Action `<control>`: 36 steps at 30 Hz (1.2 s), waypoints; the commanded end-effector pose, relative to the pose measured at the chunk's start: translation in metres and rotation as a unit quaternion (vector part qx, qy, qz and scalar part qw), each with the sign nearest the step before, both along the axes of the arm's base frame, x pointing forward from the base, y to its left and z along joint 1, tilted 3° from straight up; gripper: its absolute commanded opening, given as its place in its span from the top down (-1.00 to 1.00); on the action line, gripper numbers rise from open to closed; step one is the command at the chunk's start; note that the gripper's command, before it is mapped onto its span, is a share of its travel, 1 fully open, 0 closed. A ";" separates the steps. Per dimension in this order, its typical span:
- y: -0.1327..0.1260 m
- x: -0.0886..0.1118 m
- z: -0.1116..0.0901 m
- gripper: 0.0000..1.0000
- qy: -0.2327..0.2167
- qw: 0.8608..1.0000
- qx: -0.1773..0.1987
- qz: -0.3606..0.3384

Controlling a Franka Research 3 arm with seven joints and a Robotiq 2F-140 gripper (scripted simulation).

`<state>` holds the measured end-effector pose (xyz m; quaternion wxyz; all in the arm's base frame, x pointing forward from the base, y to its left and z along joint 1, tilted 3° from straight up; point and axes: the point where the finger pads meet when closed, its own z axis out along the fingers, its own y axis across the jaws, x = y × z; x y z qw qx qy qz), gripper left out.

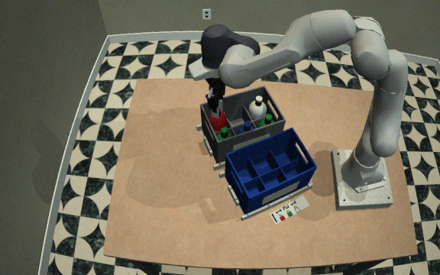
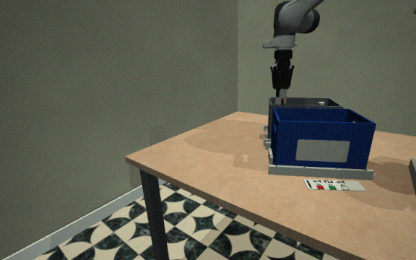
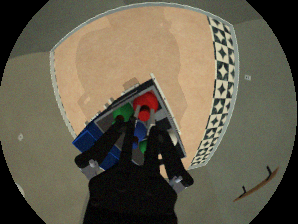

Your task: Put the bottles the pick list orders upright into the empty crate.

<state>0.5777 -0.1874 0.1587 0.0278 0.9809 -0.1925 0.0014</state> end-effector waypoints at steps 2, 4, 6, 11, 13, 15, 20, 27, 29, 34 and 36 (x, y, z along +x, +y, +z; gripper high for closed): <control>-0.001 0.003 0.015 1.00 -0.005 1.000 -0.002 0.001; 0.000 0.003 0.018 1.00 -0.005 1.000 -0.002 0.001; 0.000 0.003 0.022 1.00 -0.005 1.000 -0.002 0.001; 0.000 0.003 0.028 1.00 -0.005 1.000 -0.002 0.001; 0.000 0.003 0.030 1.00 -0.005 1.000 -0.002 0.001; 0.001 0.003 0.033 1.00 -0.005 1.000 -0.002 0.001; 0.001 0.003 0.042 1.00 -0.005 1.000 -0.002 0.001; 0.002 0.003 0.053 1.00 -0.005 1.000 -0.002 0.001; 0.002 0.003 0.053 1.00 -0.005 1.000 -0.002 0.001; 0.002 0.003 0.062 1.00 -0.005 1.000 -0.002 0.001; 0.002 0.003 0.065 1.00 -0.005 1.000 -0.002 0.001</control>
